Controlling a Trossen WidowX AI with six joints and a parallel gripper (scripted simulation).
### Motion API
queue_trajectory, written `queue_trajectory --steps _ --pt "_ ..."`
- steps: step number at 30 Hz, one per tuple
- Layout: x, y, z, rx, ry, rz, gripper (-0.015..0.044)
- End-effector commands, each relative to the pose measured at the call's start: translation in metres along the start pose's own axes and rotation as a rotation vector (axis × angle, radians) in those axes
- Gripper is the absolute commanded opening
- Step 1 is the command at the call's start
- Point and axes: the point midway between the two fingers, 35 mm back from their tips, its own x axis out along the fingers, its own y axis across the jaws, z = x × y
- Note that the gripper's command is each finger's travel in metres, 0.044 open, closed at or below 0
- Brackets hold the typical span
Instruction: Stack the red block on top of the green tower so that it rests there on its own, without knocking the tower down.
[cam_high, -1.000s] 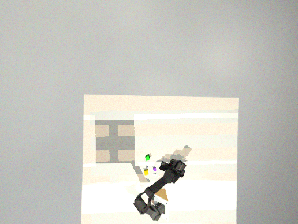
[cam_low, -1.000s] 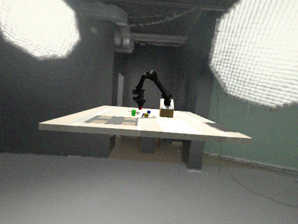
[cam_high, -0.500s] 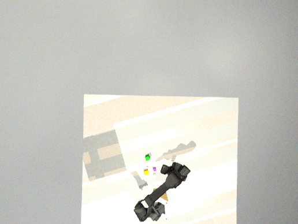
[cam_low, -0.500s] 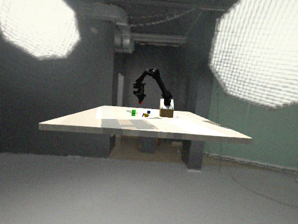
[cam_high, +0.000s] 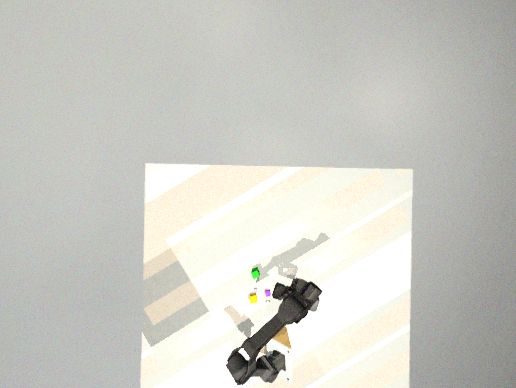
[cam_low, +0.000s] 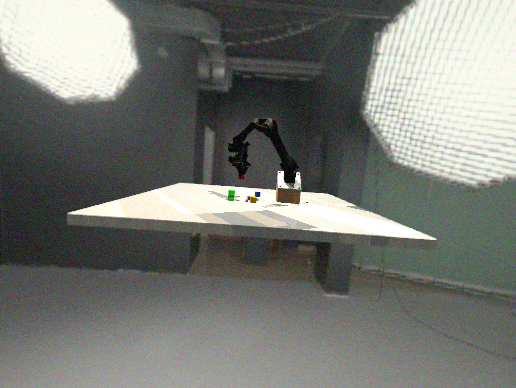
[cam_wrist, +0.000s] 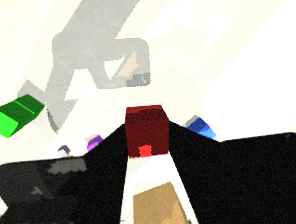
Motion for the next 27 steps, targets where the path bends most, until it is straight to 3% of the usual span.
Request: queue_trajectory --steps 1,18,27 --pt "-0.005 0.028 0.007 -0.020 -0.017 -0.016 0.0000" --pt "-0.007 0.164 -0.012 0.020 -0.003 0.032 0.0000" --pt "0.001 0.171 -0.010 0.021 -0.002 0.035 0.0000"
